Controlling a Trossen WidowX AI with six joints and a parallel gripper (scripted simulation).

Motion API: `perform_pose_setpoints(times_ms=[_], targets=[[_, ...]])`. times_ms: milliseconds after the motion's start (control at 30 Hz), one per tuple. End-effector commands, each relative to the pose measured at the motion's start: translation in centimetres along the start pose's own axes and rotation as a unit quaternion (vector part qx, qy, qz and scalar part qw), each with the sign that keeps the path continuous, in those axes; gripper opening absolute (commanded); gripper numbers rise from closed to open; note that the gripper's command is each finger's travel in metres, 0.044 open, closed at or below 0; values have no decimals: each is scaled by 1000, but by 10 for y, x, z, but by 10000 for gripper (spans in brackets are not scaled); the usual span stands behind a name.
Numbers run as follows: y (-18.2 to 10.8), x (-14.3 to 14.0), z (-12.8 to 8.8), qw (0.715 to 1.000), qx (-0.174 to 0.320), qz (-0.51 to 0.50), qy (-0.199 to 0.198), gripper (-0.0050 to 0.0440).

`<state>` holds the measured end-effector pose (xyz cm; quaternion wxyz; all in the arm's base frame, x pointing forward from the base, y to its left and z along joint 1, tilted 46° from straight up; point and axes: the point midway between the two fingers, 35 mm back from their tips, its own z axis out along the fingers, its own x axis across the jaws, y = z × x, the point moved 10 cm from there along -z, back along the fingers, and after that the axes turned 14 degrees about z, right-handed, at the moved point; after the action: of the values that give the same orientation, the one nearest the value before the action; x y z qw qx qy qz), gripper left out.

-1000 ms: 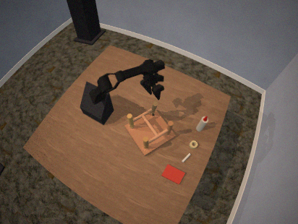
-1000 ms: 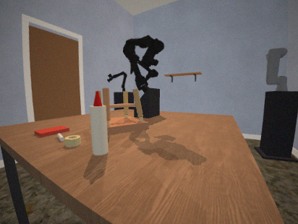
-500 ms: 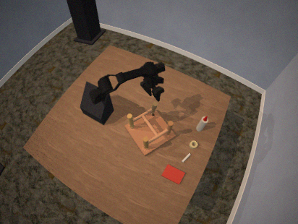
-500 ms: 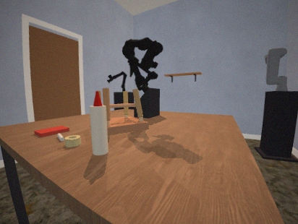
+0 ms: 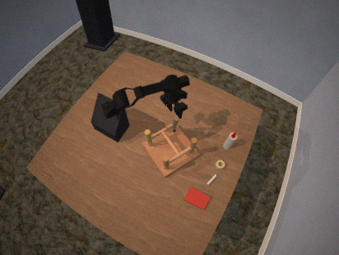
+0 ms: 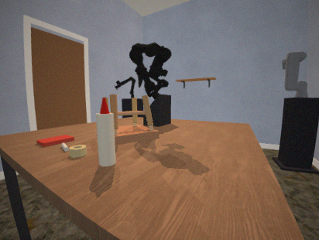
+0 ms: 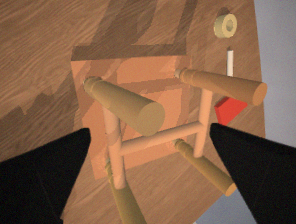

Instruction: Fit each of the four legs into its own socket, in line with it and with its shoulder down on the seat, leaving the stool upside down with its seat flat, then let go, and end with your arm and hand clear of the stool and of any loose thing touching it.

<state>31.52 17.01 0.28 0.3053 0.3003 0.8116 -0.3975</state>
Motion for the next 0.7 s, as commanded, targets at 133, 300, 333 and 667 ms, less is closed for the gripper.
perform_pose_setpoints(times_ms=[133, 300, 333, 667], targets=[[-1, 1, 12, 1000, 7, -6, 21, 440], [-1, 1, 20, 999, 10, -6, 35, 440], [-1, 1, 21, 999, 11, -6, 38, 440], [-1, 0, 34, 998, 15, -6, 62, 440]])
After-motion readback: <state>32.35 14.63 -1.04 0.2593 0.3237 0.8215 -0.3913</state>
